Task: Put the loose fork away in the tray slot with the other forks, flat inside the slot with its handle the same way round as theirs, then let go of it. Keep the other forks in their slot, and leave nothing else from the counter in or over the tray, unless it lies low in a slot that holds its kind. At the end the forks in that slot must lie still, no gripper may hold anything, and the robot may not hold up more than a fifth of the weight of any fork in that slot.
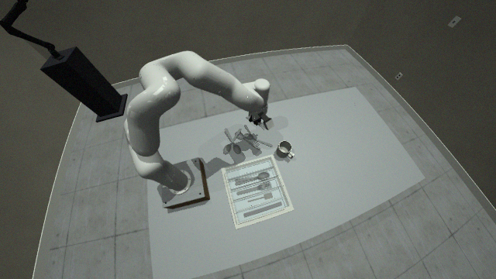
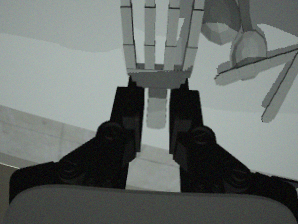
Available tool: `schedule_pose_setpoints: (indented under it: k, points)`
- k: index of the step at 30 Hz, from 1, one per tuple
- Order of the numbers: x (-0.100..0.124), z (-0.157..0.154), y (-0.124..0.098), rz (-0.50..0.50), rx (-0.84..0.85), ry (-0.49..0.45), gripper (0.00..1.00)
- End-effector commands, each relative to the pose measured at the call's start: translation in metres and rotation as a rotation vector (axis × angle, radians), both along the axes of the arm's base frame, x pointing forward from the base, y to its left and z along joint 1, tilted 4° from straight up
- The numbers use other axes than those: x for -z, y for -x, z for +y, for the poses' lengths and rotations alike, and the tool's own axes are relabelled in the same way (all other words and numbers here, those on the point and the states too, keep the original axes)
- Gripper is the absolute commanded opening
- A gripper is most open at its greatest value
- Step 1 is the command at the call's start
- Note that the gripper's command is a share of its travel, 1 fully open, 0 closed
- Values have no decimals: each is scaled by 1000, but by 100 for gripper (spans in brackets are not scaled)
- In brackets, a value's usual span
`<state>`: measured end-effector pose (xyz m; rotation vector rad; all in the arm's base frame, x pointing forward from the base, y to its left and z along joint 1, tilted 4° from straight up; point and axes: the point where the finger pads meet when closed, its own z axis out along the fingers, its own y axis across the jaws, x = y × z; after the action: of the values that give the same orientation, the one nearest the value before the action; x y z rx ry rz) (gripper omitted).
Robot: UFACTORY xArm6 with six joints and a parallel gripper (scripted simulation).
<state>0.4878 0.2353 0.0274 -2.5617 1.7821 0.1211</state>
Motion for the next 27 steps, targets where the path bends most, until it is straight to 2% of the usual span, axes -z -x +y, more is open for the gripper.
schedule_pose_setpoints:
  k: [1, 8, 27]
  points:
    - [-12, 0, -2, -5, 0, -2, 3]
    - [-18, 0, -3, -5, 0, -2, 3]
    - [-19, 0, -3, -5, 0, -2, 3]
